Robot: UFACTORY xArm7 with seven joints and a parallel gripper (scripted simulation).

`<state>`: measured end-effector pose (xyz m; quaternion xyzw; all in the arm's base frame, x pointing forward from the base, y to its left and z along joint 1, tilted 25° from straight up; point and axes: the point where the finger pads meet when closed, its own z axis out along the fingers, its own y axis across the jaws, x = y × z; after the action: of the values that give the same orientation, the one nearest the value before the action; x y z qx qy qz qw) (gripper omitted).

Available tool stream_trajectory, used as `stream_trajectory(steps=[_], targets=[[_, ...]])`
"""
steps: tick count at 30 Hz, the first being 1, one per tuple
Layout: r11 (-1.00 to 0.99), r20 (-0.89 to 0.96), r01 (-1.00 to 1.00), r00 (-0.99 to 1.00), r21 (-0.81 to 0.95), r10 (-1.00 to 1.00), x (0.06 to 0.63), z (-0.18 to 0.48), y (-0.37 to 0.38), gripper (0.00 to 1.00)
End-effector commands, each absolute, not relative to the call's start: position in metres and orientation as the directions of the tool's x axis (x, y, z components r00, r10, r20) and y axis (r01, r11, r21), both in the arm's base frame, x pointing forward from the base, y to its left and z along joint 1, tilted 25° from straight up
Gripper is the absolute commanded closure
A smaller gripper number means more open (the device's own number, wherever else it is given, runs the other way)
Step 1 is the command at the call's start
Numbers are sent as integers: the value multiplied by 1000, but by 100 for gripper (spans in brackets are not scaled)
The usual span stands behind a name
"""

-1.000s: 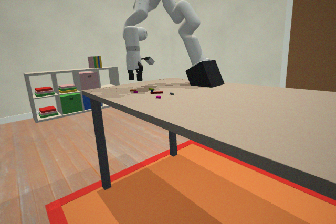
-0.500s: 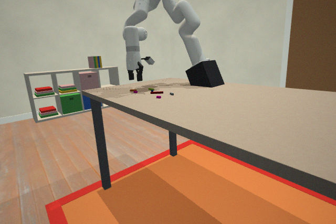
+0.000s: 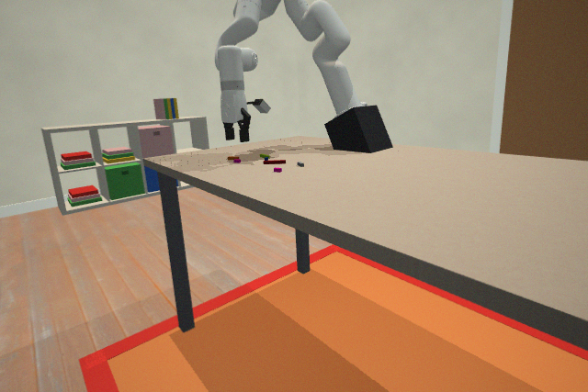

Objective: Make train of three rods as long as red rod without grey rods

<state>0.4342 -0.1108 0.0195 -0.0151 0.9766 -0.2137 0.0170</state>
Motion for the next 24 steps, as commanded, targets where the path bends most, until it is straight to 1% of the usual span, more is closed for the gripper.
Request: stream_trajectory(steps=[1,11,19,24], targets=[[908,-30,-22,-999,-418,-39,436,21,-110,0],[908,-32,-20,-999,-418,-36,436,21,-110,0],[909,-57,41,-998,-415,19,434,20,-108,0],[896,-116,184,-982,-404,150,431,19,-104,0]])
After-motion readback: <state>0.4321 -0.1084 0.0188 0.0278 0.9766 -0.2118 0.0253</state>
